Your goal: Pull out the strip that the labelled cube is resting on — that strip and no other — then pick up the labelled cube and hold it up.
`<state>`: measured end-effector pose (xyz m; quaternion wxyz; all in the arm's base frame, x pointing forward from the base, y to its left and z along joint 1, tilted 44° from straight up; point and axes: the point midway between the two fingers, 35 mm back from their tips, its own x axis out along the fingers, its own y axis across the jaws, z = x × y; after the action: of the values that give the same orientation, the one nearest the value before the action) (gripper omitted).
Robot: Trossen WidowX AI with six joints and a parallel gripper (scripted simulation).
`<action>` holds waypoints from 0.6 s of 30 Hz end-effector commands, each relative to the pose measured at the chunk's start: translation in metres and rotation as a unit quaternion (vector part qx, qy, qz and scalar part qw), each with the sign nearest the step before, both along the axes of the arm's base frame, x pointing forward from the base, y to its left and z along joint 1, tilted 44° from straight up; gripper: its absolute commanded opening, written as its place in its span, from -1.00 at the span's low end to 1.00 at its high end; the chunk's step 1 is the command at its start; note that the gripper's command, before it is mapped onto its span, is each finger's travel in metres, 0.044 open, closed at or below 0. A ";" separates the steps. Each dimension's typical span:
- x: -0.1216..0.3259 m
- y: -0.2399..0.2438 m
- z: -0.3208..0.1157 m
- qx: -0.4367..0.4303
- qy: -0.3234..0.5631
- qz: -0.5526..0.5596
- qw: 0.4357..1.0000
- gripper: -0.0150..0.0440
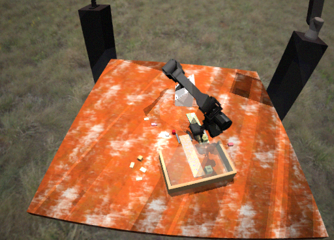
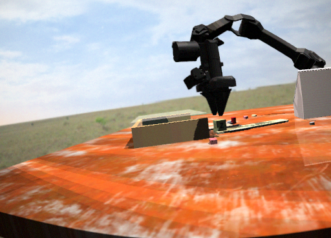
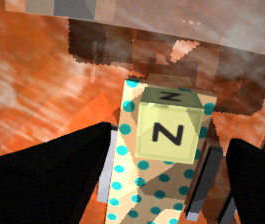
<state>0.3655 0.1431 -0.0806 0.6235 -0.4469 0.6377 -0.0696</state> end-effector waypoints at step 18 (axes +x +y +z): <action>0.003 -0.026 -0.026 -0.007 0.004 0.001 1.000 0.36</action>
<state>0.3698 0.1233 -0.1024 0.6229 -0.4477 0.6377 -0.0704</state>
